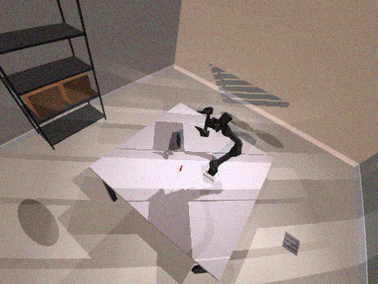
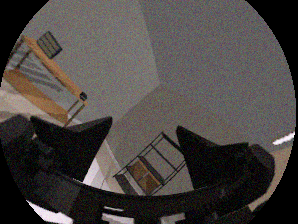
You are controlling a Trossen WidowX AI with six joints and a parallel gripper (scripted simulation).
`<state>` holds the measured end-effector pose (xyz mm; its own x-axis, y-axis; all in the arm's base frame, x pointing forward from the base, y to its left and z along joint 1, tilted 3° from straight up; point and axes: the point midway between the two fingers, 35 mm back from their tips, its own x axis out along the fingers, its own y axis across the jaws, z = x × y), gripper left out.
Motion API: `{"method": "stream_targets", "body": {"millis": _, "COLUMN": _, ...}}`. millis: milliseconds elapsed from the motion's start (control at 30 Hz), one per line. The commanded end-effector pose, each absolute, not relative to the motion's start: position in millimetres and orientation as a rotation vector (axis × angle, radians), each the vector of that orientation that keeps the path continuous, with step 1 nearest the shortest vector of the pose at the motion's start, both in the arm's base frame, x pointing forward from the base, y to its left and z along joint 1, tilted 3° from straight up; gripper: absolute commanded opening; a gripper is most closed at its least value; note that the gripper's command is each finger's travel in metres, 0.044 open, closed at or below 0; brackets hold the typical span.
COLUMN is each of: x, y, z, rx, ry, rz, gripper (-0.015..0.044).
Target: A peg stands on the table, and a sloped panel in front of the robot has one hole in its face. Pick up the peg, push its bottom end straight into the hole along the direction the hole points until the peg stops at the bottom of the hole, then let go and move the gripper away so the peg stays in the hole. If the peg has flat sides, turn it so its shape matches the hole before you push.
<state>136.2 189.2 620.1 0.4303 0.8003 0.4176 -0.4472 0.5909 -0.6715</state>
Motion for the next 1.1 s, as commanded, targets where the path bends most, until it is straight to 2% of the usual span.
{"method": "stream_targets", "body": {"millis": 0, "x": 165.4, "y": 211.0, "z": 587.6, "rx": -0.475, "ry": -0.62, "rz": 0.87, "gripper": 0.044}}
{"method": "stream_targets", "body": {"millis": 500, "x": 237.4, "y": 259.5, "z": 448.7, "rx": -0.283, "ry": 0.06, "rz": 0.935, "gripper": 0.044}}
{"method": "stream_targets", "body": {"millis": 1067, "x": 263.2, "y": 261.6, "z": 287.2, "rx": -0.113, "ry": 0.761, "rz": 0.719, "gripper": 0.044}}
